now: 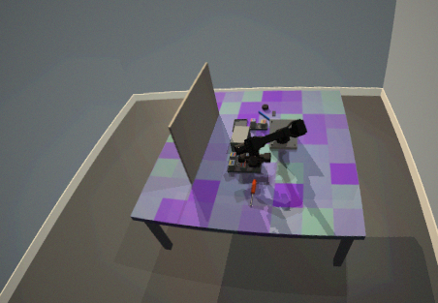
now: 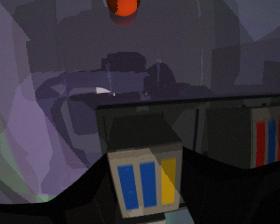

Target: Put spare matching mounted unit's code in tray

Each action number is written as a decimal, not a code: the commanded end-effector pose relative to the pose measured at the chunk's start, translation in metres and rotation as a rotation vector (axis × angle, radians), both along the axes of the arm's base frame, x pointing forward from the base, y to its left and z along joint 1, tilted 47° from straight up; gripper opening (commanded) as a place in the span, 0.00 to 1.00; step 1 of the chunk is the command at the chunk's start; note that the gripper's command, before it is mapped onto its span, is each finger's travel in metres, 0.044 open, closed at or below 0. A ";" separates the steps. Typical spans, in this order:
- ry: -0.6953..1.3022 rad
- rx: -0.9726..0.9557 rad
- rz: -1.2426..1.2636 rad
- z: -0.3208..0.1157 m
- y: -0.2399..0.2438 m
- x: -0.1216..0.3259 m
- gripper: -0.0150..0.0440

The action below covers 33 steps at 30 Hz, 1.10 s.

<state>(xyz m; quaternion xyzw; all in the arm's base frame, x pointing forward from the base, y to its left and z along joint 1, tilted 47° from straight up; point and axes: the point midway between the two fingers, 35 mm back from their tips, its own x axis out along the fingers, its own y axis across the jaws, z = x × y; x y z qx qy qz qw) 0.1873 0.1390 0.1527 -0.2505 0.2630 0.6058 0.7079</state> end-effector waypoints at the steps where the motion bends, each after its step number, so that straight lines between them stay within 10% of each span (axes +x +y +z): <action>1: -0.001 0.000 0.000 0.000 0.000 0.000 0.45; 6: -0.001 0.000 0.000 0.000 0.000 0.000 0.25; 33: 0.005 -0.012 -0.004 0.048 -0.054 -0.008 0.25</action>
